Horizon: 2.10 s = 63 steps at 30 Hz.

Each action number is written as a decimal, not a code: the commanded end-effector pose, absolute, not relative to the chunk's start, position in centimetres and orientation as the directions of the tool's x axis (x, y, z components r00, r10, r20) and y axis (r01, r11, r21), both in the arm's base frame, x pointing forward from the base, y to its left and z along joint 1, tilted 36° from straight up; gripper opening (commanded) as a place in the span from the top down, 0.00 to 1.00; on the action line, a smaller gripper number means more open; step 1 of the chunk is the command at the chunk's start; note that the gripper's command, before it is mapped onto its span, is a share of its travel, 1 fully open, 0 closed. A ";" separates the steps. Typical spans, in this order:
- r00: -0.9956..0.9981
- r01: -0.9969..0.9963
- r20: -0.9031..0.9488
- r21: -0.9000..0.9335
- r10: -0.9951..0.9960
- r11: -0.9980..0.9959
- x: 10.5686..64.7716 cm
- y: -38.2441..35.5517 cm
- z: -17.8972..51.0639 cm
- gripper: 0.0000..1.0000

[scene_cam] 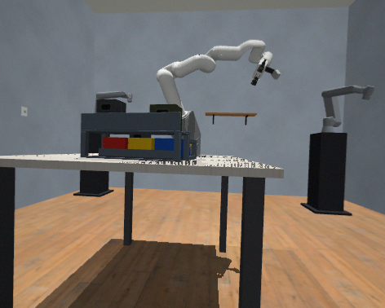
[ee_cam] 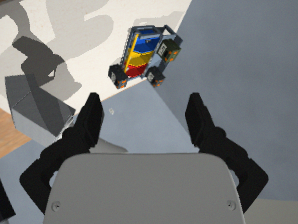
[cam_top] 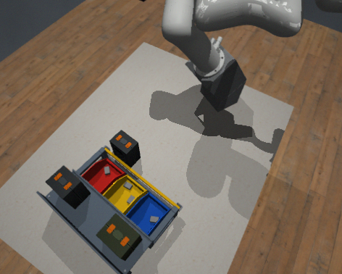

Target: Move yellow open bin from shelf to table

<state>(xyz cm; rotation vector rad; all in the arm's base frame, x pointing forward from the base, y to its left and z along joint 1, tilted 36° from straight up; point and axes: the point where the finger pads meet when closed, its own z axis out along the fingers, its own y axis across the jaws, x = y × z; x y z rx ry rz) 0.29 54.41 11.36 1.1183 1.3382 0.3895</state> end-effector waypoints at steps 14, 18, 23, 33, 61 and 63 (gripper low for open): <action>0.111 0.315 -0.394 0.885 0.912 0.344 0.2 54.4 11.5 0.00; 0.111 0.315 -0.394 0.885 0.912 0.344 0.2 54.4 11.5 0.00; 0.172 0.329 -0.465 0.858 0.868 0.394 0.2 54.4 11.5 0.00; 0.111 0.315 -0.394 0.884 0.912 0.344 0.2 54.4 11.5 0.00; 0.111 0.316 -0.394 0.884 0.912 0.344 0.2 54.4 11.5 0.00; 0.111 0.316 -0.394 0.884 0.912 0.344 0.2 54.4 11.5 0.00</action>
